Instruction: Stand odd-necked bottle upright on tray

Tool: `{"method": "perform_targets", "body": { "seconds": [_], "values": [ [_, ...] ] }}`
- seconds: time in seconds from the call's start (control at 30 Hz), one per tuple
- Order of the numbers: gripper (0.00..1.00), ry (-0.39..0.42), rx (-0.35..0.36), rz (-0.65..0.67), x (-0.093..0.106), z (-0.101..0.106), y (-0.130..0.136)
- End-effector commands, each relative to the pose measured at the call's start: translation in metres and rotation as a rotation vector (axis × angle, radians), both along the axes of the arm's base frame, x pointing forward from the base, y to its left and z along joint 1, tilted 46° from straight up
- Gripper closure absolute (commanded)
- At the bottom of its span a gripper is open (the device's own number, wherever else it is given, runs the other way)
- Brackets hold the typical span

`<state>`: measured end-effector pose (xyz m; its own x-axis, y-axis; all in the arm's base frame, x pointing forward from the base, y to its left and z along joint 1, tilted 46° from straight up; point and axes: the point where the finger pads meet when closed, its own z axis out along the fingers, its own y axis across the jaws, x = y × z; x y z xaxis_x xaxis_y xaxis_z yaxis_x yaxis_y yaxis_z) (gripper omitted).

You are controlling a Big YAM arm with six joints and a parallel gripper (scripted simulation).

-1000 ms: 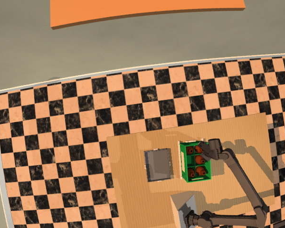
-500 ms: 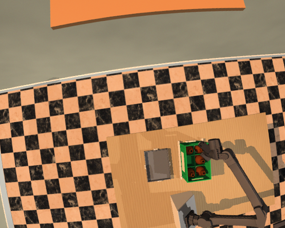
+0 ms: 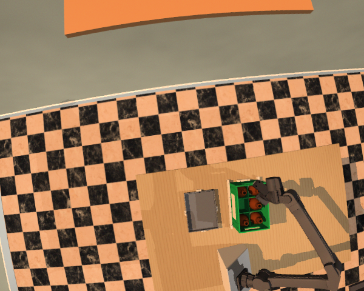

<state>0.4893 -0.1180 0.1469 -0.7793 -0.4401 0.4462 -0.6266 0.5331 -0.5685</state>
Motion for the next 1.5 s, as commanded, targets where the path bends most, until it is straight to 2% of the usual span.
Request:
{"method": "perform_targets", "body": {
  "seconds": [0.0,0.1,0.13,0.23,0.37,0.5,0.57,0.9,1.0,1.1,1.47],
  "values": [
    [0.39,0.014,-0.002,-0.015,0.003,-0.01,-0.014],
    [0.39,0.021,-0.002,-0.015,0.0,-0.013,-0.015],
    [0.39,-0.003,-0.003,-0.015,0.009,-0.006,-0.016],
    [0.39,0.023,-0.002,-0.015,0.0,-0.017,-0.018],
    [0.39,0.009,-0.003,-0.015,0.004,-0.016,-0.022],
    [0.39,0.023,-0.002,-0.015,-0.001,-0.025,-0.026],
    [0.39,0.007,-0.002,-0.015,0.005,-0.021,-0.028],
    [0.39,0.023,-0.001,-0.015,-0.001,-0.034,-0.035],
    [0.39,0.007,-0.002,-0.015,0.005,-0.03,-0.037],
    [0.39,0.021,-0.001,-0.015,0.0,-0.036,-0.039],
    [0.39,0.014,-0.001,-0.015,0.002,-0.036,-0.041]
  ]
}}
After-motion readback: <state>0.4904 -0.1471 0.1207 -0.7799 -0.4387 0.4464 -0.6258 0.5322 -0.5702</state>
